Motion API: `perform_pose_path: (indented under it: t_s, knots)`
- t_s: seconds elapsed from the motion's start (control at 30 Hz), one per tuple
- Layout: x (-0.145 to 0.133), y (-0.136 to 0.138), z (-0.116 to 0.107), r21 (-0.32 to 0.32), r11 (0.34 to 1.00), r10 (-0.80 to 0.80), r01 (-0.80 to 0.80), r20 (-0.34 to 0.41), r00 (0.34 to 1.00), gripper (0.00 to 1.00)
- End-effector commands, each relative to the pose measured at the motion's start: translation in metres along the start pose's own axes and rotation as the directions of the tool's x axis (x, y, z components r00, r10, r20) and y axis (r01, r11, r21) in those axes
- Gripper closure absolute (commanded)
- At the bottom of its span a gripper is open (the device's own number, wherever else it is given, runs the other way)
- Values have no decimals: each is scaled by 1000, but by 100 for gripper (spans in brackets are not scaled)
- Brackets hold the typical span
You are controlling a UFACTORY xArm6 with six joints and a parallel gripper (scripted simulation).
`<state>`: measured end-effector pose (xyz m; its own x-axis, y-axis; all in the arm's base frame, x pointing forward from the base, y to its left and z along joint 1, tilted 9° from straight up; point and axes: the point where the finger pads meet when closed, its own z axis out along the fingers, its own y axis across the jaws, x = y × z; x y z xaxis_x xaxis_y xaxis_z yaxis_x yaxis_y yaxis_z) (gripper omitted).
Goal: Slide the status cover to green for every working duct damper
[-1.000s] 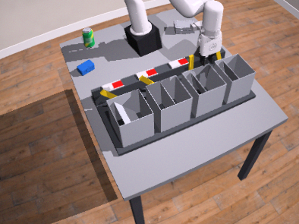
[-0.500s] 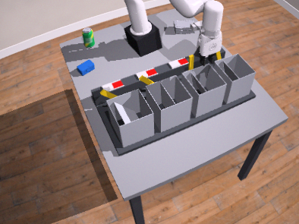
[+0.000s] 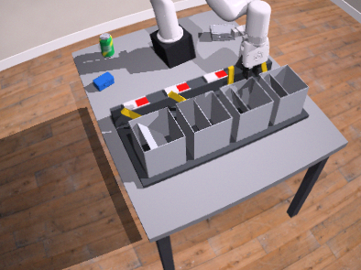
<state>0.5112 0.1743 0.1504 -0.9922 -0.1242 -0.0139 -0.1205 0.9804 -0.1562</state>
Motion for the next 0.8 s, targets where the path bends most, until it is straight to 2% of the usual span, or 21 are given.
perform_pose_path:
  t_s: [0.0,0.03,0.07,0.53,0.6,0.67,0.77]
  knots:
    - [-7,39,-3,-2,1000,-2,2,4,1000,61]
    - [-7,39,-3,-2,1000,-2,2,4,1000,61]
    - [-8,57,-3,-2,1000,-2,2,4,1000,61]
    - [-2,163,-2,-1,1000,-3,3,5,1000,61]
    - [-2,163,-2,-1,1000,-3,3,5,1000,61]
    - [1,180,-2,-1,1000,-3,3,5,1000,61]
    - [1,180,-2,-1,1000,-3,3,5,1000,61]
